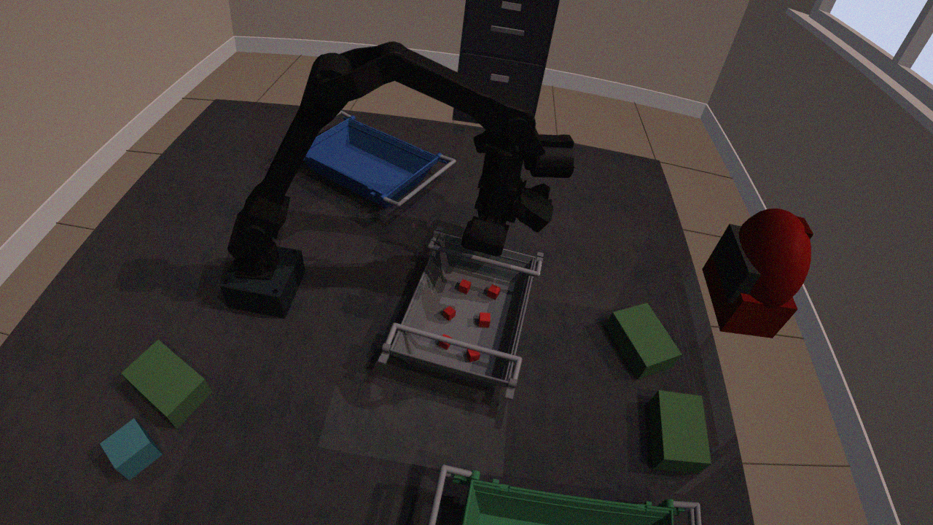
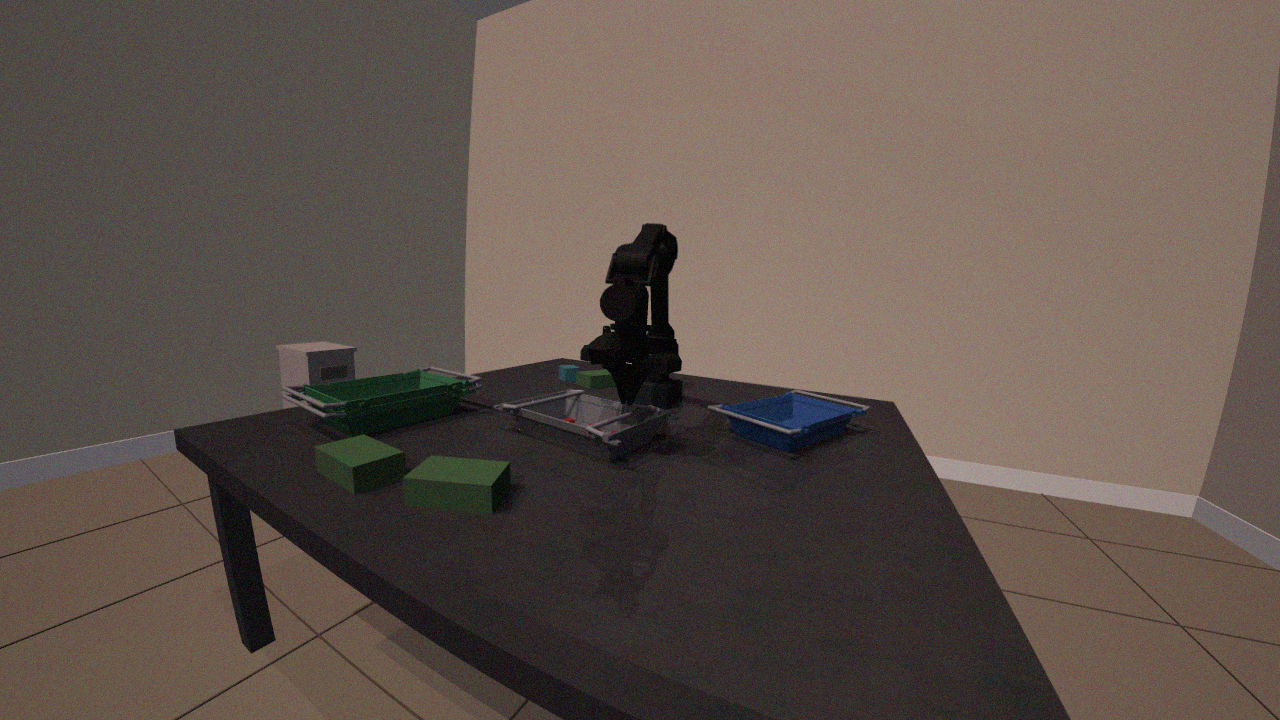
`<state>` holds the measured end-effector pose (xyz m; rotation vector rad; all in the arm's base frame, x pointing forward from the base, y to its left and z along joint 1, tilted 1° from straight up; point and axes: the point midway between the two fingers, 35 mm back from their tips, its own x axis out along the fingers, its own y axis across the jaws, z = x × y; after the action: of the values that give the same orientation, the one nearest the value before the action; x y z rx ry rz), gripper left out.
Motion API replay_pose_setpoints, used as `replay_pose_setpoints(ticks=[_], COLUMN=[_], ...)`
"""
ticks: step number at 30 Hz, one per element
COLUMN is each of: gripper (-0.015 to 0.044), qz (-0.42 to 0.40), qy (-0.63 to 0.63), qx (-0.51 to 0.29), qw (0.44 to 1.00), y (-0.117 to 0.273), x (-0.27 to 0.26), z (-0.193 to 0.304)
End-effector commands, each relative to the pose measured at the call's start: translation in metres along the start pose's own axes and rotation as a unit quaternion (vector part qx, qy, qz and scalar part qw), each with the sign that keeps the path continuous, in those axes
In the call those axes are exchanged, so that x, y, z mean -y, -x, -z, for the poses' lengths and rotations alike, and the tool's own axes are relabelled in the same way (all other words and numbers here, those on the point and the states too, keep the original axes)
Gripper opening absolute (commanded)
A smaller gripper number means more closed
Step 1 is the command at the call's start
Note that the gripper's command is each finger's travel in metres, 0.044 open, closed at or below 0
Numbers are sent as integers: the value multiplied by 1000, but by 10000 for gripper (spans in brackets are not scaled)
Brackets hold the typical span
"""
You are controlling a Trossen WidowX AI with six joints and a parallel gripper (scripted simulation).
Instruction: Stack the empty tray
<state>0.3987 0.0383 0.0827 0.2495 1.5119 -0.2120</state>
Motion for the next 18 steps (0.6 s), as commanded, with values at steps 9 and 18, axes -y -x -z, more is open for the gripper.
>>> replay_pose_setpoints(ticks=[9, 18], gripper=[341, 440], qz=[0, -1], qy=[0, 212], qx=[0, -7], qw=[1000, 977], y=[48, 52], x=[-1, -54], z=[-2, 42])
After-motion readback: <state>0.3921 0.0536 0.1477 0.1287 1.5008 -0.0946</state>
